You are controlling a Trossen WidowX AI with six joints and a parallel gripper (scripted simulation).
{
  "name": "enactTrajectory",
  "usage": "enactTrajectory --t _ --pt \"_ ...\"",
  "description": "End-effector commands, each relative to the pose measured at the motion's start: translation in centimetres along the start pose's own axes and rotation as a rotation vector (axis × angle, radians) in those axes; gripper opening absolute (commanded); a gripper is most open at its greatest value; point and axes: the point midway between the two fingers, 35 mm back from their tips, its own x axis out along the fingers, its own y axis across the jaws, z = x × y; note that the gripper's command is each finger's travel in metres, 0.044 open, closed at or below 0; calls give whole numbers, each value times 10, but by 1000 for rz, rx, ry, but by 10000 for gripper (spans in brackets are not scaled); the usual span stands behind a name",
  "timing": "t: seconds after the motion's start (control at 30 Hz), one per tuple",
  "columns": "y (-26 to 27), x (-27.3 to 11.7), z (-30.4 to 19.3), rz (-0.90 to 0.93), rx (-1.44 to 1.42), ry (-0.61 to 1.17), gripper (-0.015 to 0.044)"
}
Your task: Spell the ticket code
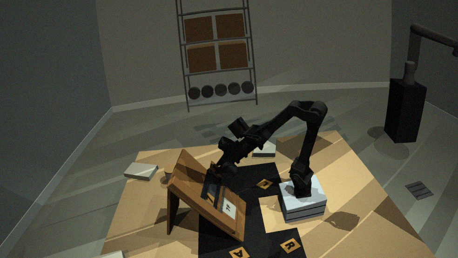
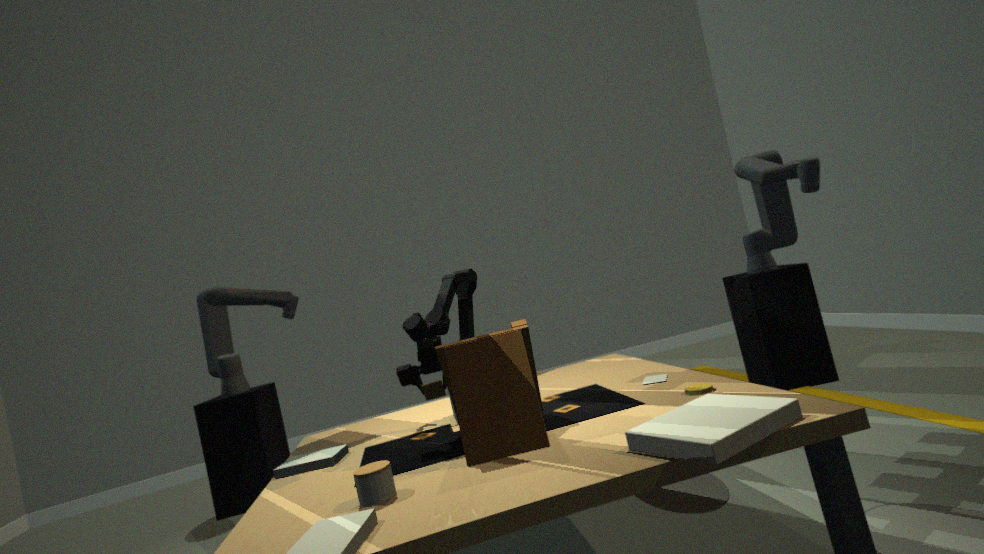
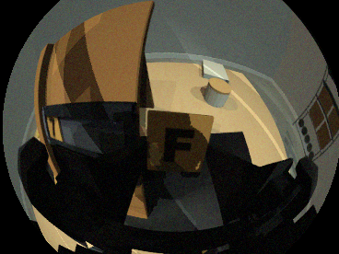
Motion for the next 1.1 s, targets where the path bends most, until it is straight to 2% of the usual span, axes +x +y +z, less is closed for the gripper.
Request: enactTrajectory --t 0.0,1.07 --pt "1 -1 2 -7 -1 -8 0" --pt "17 -1 2 -6 1 -8 0"
